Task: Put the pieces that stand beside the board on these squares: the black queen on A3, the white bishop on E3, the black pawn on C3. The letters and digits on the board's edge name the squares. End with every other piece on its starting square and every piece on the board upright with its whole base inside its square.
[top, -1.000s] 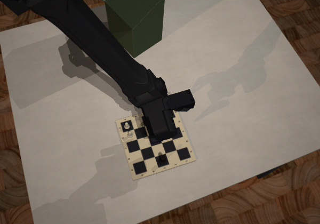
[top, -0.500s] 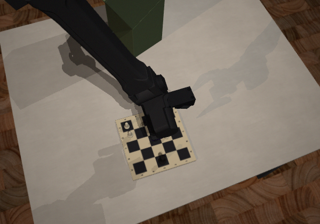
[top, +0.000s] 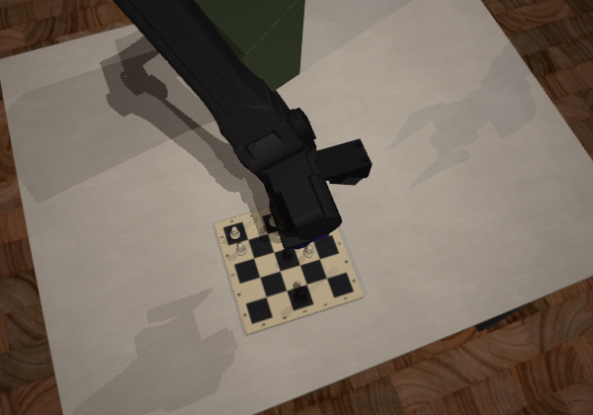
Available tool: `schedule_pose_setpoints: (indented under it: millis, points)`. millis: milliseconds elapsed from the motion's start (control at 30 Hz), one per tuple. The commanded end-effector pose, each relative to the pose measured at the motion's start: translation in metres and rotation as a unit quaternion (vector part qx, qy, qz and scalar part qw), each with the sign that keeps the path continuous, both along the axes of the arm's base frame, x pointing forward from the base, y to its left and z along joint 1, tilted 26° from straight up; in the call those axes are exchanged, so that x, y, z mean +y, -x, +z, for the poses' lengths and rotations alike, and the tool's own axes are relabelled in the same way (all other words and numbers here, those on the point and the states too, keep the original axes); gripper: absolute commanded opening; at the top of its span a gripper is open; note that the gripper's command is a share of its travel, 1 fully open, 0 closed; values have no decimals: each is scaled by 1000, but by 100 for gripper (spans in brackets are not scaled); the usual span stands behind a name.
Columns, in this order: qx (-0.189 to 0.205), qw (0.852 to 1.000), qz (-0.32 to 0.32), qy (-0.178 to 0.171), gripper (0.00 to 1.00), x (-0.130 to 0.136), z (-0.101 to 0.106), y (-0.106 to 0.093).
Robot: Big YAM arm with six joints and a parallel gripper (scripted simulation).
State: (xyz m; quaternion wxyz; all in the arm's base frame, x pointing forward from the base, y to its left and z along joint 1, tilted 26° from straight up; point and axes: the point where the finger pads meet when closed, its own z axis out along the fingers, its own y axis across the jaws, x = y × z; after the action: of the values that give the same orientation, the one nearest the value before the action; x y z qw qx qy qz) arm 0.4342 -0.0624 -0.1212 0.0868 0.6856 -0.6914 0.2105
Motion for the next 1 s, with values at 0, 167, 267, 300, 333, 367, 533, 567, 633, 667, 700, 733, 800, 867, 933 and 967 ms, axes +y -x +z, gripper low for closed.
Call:
schedule_pose_setpoints:
  millis: [0,167,267,300,333,367,533,567,633,667,700,733,800,867,933,967]
  points:
    - [-5,1000,-2,-2,100,11,16,1]
    - [-10,1000,-8,-2,100,8,23,-3]
    - [0,1000,-9,-2,100,7,15,2]
    - [0,1000,-9,-2,100,7,15,2]
    - [-1,1000,-9,-2,100,7,15,1]
    - [-1,1000,-9,-2,100,7,15,1]
    - [-2,1000,-8,-2,100,7,15,1]
    - [-2,1000,-8,-2,100,7,15,1]
    - [-2,1000,-8,-2,100,7,15,1]
    - [-2,1000,-8,-2,100,7,15,1]
    - [-2,1000,-8,-2,100,7,15,1]
    - [-2,1000,-8,-2,100,7,15,1]
    - [-2,1000,-8,-2,100,7,15,1]
    - [-2,1000,-8,-2,100,7,15,1]
    - [-2,1000,-8,-2,100,7,15,1]
    - [-2,1000,-8,-2,100,7,15,1]
